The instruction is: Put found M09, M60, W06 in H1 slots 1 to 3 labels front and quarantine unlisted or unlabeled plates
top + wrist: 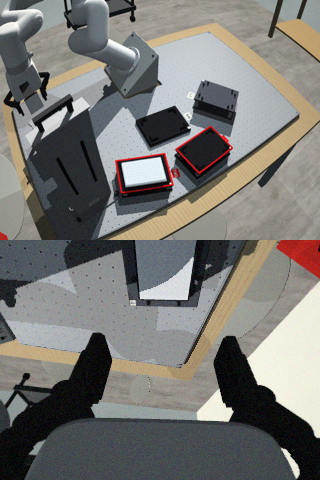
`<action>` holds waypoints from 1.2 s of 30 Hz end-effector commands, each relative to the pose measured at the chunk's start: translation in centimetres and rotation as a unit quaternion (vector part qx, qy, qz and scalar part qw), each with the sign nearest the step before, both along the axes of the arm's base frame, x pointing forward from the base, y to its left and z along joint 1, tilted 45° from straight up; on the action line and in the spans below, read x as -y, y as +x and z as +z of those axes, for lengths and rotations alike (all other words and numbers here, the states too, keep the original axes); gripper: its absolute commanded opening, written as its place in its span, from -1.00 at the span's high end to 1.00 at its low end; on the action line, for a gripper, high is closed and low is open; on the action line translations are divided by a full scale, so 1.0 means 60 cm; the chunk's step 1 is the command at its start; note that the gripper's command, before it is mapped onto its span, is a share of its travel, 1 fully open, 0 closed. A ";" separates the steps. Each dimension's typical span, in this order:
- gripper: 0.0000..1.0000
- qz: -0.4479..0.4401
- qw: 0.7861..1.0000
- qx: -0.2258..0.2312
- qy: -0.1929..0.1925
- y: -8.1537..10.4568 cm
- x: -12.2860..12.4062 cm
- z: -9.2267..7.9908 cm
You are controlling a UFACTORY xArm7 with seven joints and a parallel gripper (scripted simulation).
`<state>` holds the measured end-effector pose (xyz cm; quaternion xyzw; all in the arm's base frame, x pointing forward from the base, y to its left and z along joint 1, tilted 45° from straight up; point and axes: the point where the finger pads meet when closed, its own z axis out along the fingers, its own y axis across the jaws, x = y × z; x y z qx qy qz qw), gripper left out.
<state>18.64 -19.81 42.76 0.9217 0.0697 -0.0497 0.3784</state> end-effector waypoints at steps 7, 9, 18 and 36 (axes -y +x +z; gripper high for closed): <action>-1.00 0.001 1.000 0.001 -0.002 0.000 0.016 -0.014; -1.00 0.001 1.000 0.001 -0.002 0.000 0.020 -0.018; -1.00 0.001 1.000 0.001 -0.002 -0.001 0.036 -0.034; -1.00 0.001 1.000 0.001 -0.002 -0.002 0.065 -0.063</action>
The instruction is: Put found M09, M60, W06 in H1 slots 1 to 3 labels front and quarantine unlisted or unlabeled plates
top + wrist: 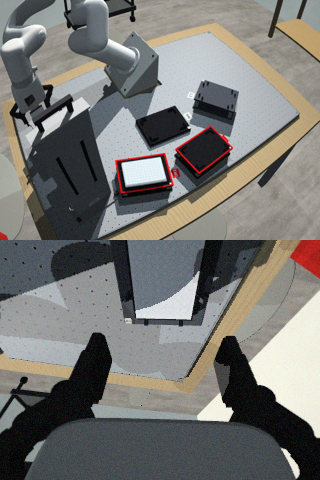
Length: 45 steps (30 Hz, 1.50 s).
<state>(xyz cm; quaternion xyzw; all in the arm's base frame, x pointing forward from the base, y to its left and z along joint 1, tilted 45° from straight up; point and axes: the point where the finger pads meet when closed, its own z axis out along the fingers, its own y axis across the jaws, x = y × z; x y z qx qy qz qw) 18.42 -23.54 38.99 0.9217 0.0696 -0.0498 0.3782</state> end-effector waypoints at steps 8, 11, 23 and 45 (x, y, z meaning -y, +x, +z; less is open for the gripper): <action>-1.00 0.001 1.000 0.001 -0.002 0.001 0.019 -0.016; -1.00 0.001 1.000 0.001 -0.002 0.000 0.025 -0.022; -1.00 0.001 1.000 0.001 -0.002 -0.001 0.045 -0.042; -1.00 0.001 1.000 0.001 -0.002 -0.002 0.070 -0.067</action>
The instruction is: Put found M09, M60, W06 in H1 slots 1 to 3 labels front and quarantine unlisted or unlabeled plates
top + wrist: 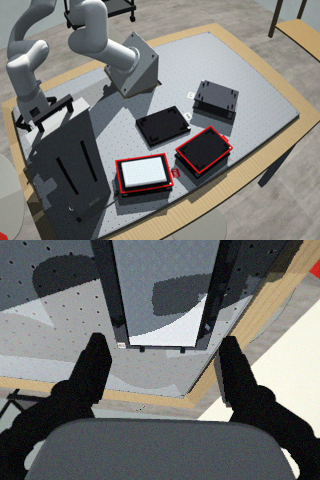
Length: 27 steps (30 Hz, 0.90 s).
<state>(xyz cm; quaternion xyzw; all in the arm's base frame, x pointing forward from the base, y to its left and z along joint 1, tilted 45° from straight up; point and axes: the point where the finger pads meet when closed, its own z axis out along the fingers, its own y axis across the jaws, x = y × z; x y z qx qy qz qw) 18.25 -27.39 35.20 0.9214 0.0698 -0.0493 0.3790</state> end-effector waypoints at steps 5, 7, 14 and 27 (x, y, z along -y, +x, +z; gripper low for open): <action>-1.00 0.001 1.000 0.001 -0.001 0.000 0.013 -0.011; -1.00 0.001 1.000 0.001 -0.001 0.000 0.015 -0.013; -1.00 0.001 1.000 0.001 -0.001 -0.001 0.029 -0.027; -1.00 0.001 1.000 0.000 -0.001 -0.001 0.045 -0.043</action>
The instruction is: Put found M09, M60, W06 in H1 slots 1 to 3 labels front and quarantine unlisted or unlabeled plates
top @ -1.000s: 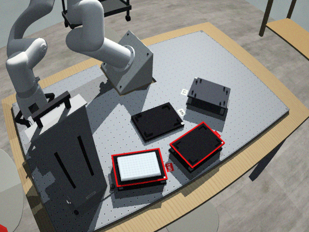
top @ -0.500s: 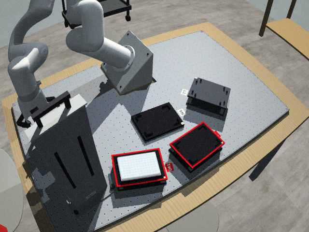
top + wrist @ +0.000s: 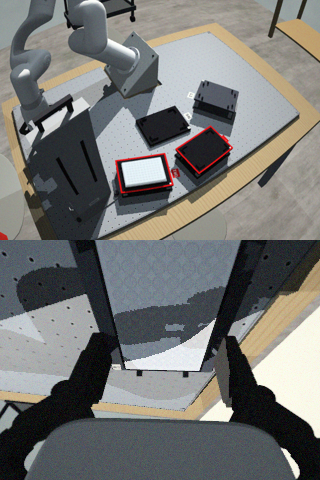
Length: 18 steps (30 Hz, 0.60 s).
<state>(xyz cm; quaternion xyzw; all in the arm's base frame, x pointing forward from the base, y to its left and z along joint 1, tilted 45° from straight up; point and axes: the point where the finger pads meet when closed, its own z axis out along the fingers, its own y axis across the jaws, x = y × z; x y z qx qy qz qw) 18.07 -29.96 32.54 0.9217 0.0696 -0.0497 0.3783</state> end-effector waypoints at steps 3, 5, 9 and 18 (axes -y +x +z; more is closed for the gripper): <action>-1.00 0.001 1.000 0.001 -0.002 0.002 0.002 0.001; -1.00 0.001 1.000 0.001 -0.002 0.002 0.002 0.001; -1.00 0.001 1.000 0.001 -0.002 0.002 0.002 0.001; -1.00 0.001 1.000 0.001 -0.002 0.001 0.007 -0.004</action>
